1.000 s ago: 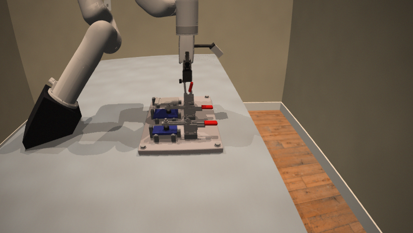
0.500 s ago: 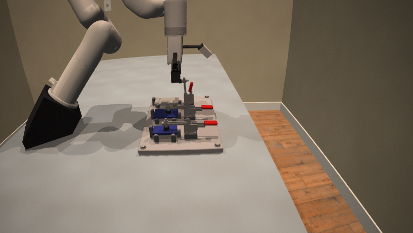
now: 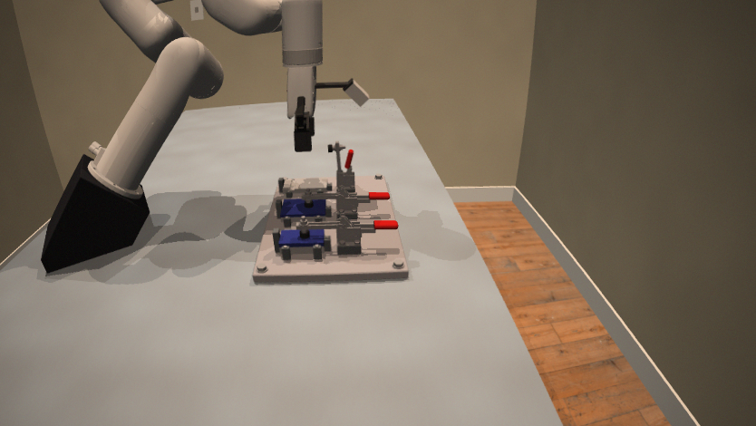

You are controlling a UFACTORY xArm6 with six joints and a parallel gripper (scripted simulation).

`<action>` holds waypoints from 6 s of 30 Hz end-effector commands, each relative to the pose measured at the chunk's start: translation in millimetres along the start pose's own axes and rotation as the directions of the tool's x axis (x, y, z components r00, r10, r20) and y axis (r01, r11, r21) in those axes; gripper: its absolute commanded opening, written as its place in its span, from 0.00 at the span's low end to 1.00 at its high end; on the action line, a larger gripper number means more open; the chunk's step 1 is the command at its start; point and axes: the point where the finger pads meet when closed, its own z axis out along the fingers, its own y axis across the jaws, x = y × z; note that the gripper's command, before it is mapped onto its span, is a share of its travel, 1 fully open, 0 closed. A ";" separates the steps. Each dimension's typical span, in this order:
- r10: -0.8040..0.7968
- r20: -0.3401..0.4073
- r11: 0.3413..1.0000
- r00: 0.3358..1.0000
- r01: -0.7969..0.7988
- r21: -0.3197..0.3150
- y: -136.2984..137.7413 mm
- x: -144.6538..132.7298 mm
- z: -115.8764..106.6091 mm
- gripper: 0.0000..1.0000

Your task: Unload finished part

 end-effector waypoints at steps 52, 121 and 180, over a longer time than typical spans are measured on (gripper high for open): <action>-0.001 -0.004 1.000 1.000 0.001 0.000 -0.4 -4.7 58.3 1.00; -0.001 -0.004 1.000 1.000 0.001 0.000 -0.8 -3.7 65.9 1.00; -0.001 -0.004 1.000 1.000 0.001 0.000 -0.8 -3.6 85.1 0.00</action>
